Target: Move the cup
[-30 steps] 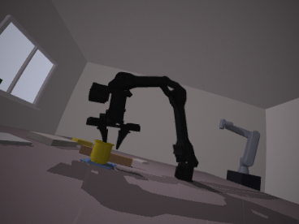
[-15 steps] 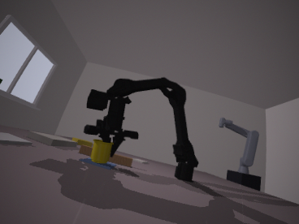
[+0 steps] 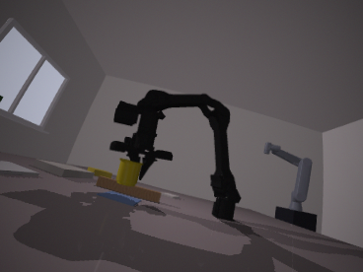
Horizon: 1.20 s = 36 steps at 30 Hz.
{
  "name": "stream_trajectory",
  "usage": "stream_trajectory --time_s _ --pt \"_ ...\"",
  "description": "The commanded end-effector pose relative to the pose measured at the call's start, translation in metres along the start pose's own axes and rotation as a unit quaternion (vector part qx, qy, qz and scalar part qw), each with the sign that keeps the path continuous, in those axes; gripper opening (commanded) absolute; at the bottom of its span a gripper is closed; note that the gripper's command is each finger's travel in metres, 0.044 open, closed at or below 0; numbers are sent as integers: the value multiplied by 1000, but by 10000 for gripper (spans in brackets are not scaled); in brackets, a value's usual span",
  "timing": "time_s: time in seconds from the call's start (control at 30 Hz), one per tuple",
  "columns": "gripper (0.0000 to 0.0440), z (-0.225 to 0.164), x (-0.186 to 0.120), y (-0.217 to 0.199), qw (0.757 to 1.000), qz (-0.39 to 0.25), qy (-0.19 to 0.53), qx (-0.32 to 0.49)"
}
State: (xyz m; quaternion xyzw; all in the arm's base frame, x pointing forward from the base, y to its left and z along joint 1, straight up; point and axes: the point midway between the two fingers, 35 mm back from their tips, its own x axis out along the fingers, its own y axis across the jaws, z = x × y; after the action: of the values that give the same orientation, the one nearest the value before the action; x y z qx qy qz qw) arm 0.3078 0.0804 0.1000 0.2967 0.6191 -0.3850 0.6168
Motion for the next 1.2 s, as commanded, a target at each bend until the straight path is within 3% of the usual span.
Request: stream_trajectory --time_s 0.0,0.5,1.17 --pt "4 5 -18 -2 1000 18 1 20" --pt "0 38 -54 -6 994 62 -11 88" --pt "0 113 -54 -19 979 107 -42 170"
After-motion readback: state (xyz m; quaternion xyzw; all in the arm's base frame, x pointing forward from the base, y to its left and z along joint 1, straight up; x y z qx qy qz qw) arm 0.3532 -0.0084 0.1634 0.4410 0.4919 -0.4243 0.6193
